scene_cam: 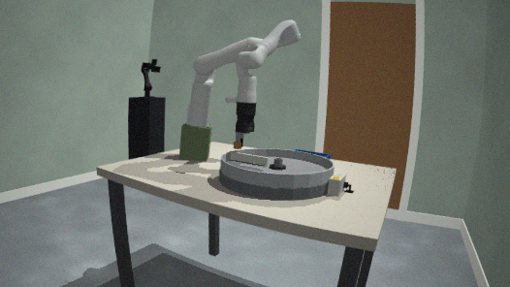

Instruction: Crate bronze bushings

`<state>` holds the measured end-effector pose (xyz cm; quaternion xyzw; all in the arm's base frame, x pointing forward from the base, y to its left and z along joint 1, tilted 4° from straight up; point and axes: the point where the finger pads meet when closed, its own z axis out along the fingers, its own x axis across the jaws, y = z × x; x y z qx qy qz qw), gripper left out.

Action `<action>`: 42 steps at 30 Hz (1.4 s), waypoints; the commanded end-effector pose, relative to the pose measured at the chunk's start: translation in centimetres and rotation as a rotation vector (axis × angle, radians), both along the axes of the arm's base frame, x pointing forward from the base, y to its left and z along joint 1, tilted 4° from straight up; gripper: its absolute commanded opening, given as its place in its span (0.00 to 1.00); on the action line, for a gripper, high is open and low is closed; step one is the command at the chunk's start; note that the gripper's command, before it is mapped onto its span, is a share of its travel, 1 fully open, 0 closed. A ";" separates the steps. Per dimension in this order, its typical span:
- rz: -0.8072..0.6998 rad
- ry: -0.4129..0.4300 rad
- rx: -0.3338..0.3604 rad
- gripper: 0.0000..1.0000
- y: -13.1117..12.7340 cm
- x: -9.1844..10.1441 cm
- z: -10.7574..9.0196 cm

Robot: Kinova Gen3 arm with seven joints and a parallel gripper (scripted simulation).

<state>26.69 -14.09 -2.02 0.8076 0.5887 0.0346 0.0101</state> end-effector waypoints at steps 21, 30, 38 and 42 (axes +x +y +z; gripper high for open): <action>0.000 -0.001 0.000 0.00 -0.1 -0.2 3.6; 0.000 -0.001 0.000 0.00 -0.1 -0.3 4.0; -0.001 -0.001 0.000 0.00 3.3 2.7 4.3; -0.001 -0.001 0.000 0.00 4.2 3.5 4.4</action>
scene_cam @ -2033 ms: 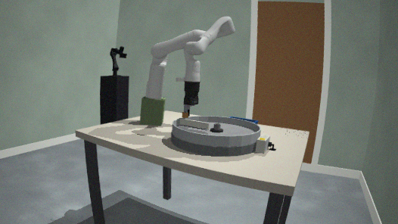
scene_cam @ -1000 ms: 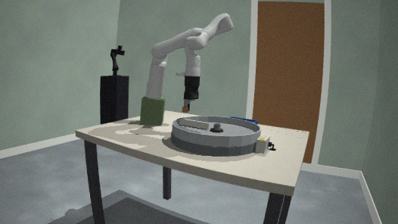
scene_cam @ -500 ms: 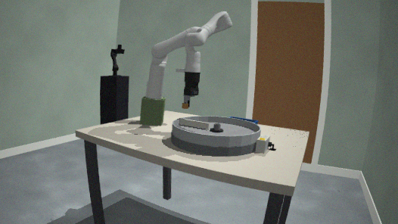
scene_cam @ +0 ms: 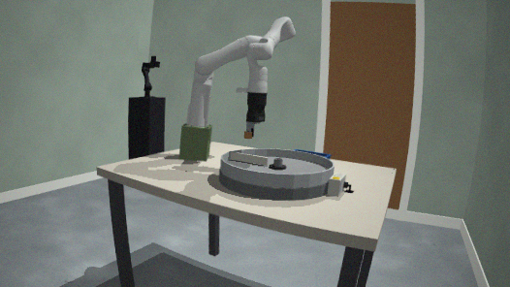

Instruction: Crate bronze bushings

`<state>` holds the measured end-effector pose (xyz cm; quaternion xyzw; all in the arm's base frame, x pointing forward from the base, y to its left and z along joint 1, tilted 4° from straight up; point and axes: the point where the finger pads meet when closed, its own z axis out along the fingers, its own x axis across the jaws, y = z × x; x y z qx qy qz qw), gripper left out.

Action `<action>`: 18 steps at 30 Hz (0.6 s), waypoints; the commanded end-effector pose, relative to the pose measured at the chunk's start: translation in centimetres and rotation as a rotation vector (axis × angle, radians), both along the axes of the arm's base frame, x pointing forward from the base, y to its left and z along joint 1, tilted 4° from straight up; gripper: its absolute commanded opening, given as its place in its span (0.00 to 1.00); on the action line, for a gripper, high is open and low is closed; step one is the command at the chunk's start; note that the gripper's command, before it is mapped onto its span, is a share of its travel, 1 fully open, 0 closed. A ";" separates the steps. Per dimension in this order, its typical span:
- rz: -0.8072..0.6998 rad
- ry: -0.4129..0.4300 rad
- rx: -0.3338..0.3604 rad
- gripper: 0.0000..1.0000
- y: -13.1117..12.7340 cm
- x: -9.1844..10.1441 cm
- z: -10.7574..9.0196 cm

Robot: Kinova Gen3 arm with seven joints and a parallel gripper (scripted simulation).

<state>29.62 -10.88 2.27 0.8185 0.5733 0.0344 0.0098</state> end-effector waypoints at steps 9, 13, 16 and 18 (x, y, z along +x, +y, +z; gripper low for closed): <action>0.037 -0.002 -0.002 0.00 1.0 0.5 0.1; 0.035 -0.002 -0.002 0.00 4.3 3.5 0.3; 0.035 -0.002 -0.002 0.00 5.2 4.2 0.4; 0.035 -0.002 -0.002 0.00 5.2 4.2 0.4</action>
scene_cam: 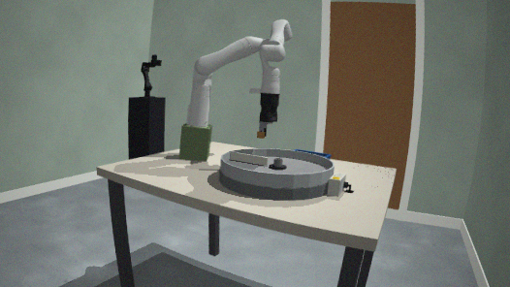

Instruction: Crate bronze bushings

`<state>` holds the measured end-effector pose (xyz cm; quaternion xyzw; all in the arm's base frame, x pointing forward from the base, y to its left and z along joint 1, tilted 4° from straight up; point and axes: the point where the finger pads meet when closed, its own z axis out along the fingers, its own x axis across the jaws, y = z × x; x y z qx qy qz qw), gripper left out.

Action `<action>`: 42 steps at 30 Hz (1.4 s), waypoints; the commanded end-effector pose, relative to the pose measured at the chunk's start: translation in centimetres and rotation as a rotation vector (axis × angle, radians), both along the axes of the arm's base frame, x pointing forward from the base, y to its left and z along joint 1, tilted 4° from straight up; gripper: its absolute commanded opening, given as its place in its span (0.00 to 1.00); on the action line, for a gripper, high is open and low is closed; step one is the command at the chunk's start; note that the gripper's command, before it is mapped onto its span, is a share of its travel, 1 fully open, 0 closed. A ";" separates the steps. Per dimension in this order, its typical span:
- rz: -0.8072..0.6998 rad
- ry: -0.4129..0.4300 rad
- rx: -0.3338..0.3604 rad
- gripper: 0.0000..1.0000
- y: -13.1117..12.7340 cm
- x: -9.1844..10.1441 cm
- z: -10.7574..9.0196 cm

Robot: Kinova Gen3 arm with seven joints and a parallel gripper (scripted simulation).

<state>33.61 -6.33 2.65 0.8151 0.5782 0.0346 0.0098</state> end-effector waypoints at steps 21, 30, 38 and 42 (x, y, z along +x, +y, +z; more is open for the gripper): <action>0.022 -0.001 -0.002 0.00 4.9 4.0 0.4; 0.020 -0.001 -0.002 0.00 9.1 7.7 0.8; 0.020 -0.001 -0.002 0.00 9.1 7.7 0.8; 0.020 -0.001 -0.002 0.00 9.1 7.7 0.8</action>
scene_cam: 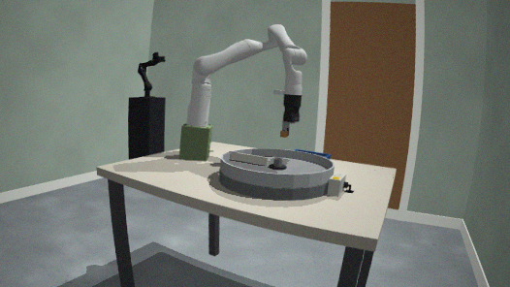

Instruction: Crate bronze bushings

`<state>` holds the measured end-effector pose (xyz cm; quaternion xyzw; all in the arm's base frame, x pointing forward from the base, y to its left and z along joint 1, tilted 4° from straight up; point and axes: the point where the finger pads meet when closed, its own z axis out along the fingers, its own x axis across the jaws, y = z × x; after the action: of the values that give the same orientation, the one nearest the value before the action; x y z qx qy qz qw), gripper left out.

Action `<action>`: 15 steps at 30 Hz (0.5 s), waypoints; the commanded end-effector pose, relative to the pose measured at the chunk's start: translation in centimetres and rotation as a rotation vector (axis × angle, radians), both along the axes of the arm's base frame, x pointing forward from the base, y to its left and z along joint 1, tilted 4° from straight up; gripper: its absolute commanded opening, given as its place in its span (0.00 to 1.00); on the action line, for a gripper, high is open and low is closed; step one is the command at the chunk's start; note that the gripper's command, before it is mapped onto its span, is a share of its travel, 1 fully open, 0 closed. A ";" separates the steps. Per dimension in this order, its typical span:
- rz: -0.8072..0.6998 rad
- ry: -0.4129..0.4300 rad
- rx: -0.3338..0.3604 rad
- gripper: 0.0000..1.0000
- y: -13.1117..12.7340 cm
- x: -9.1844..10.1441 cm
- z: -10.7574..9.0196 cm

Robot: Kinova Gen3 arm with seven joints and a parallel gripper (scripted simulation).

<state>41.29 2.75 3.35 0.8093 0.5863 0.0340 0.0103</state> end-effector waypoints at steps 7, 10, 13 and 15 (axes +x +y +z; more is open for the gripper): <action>0.000 -0.002 0.000 0.00 4.3 3.8 0.4; 0.000 -0.002 0.000 0.00 4.3 3.8 0.4; 0.000 -0.002 0.000 0.00 4.3 3.8 0.4; 0.000 -0.002 0.000 0.00 4.3 3.8 0.4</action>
<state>45.04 7.01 3.71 0.8095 0.5861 0.0341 0.0102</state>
